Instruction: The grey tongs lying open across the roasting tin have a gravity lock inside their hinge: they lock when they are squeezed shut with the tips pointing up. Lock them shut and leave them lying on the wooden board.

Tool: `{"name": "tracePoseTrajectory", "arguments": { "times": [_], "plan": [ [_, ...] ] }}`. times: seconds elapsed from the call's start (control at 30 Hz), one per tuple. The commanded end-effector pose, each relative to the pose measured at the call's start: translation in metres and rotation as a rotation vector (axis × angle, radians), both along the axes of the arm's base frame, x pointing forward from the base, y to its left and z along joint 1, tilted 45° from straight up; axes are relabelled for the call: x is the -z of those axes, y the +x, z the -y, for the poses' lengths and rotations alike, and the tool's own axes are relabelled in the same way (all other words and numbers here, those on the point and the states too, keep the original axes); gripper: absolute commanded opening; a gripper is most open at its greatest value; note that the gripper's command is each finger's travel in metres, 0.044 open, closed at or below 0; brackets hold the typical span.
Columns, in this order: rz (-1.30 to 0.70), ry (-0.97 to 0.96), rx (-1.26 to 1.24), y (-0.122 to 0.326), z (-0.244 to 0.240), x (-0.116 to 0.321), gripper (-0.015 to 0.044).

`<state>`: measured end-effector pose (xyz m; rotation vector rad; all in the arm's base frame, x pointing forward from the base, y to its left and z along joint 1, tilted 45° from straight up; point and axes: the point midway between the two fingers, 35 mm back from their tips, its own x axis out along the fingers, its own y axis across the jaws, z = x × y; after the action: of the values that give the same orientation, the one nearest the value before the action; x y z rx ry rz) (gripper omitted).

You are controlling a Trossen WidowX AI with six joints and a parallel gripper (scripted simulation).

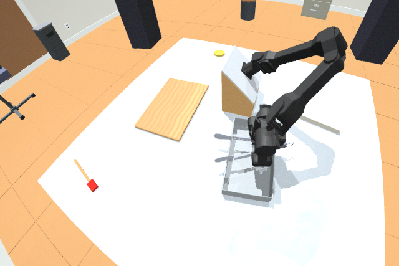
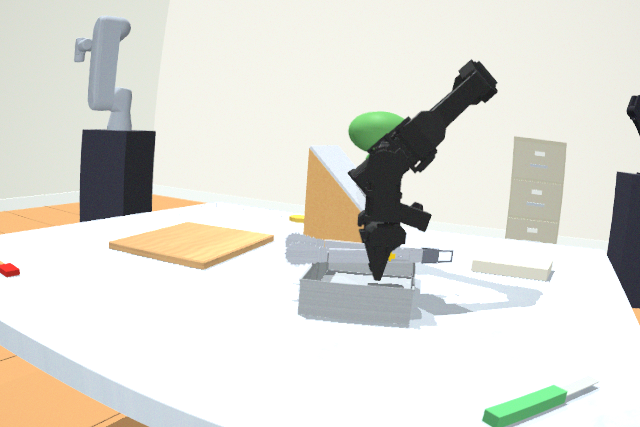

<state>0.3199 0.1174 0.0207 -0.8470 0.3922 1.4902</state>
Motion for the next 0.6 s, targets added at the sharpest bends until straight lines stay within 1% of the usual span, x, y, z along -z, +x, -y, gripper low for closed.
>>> {"name": "tracePoseTrajectory", "arguments": {
  "times": [0.0,0.57],
  "plan": [
    [0.000,0.000,-0.001,-0.0002,0.0001,-0.0001,0.0275],
    [0.000,0.000,-0.001,-0.0002,0.0001,-0.0001,0.0161]
  ]
}}
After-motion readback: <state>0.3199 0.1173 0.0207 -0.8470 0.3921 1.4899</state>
